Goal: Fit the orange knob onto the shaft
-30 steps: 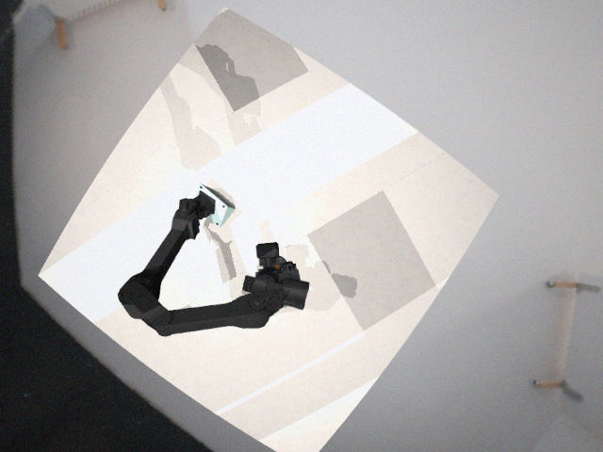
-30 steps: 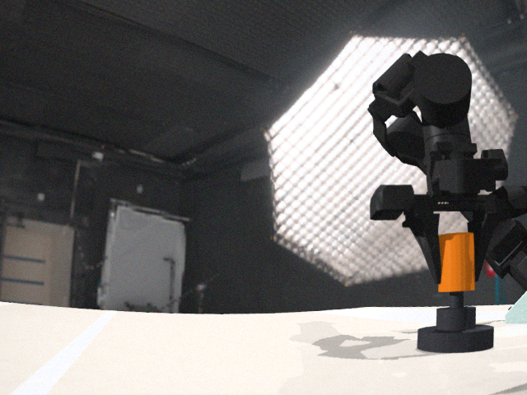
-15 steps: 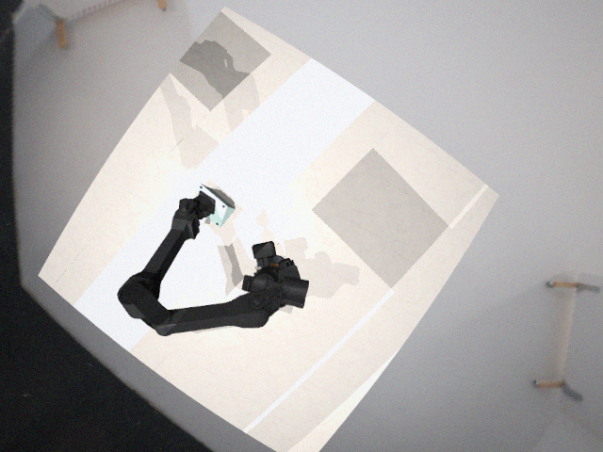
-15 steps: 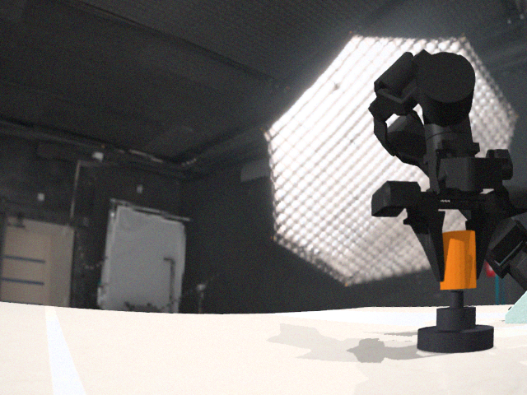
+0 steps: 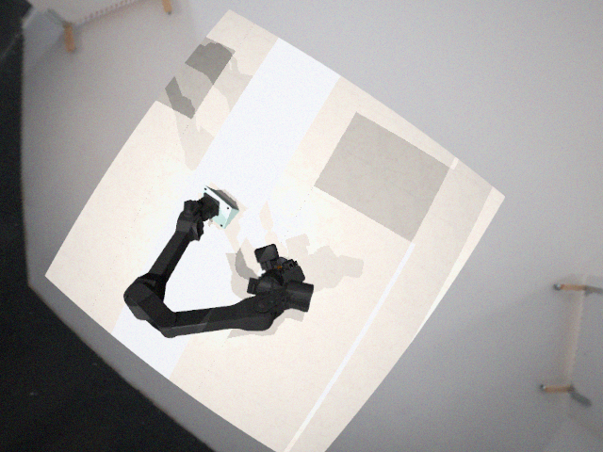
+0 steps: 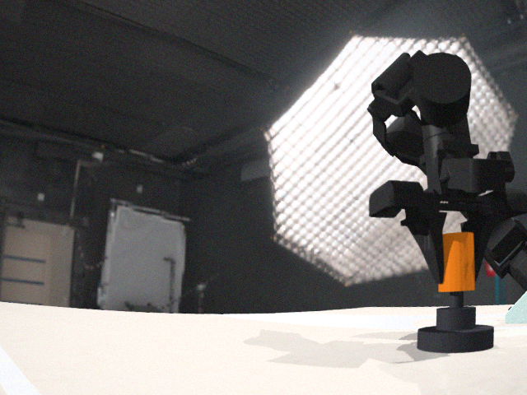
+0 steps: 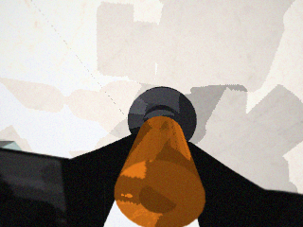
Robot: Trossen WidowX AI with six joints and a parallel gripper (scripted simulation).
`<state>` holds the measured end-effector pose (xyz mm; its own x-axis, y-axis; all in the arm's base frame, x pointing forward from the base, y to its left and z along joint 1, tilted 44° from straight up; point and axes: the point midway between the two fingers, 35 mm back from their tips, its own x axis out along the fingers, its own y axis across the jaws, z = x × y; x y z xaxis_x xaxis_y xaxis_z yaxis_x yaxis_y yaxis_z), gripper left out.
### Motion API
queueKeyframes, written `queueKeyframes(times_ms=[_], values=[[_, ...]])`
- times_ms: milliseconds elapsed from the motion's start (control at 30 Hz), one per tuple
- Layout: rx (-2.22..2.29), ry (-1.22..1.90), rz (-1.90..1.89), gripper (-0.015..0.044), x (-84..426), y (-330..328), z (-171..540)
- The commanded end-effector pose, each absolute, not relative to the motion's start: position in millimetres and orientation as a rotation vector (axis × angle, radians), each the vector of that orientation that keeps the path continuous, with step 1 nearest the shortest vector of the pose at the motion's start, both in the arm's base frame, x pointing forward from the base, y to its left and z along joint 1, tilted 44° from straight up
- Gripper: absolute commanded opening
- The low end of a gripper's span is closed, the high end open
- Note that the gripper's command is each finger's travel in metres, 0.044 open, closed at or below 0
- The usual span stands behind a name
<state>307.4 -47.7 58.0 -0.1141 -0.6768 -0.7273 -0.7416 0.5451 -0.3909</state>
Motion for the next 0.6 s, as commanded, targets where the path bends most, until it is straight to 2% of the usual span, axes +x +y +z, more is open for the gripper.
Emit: queueKeyframes(times_ms=[0, 367, 567], values=[[-1.174, 1.827, 0.091, 0.0000, 308.3, -47.2, 57.1], [-1.180, 1.828, 0.099, 0.0000, 306.9, -44.0, 60.6], [-1.311, 1.850, 0.278, 0.0000, 303.8, -43.9, 61.5]])
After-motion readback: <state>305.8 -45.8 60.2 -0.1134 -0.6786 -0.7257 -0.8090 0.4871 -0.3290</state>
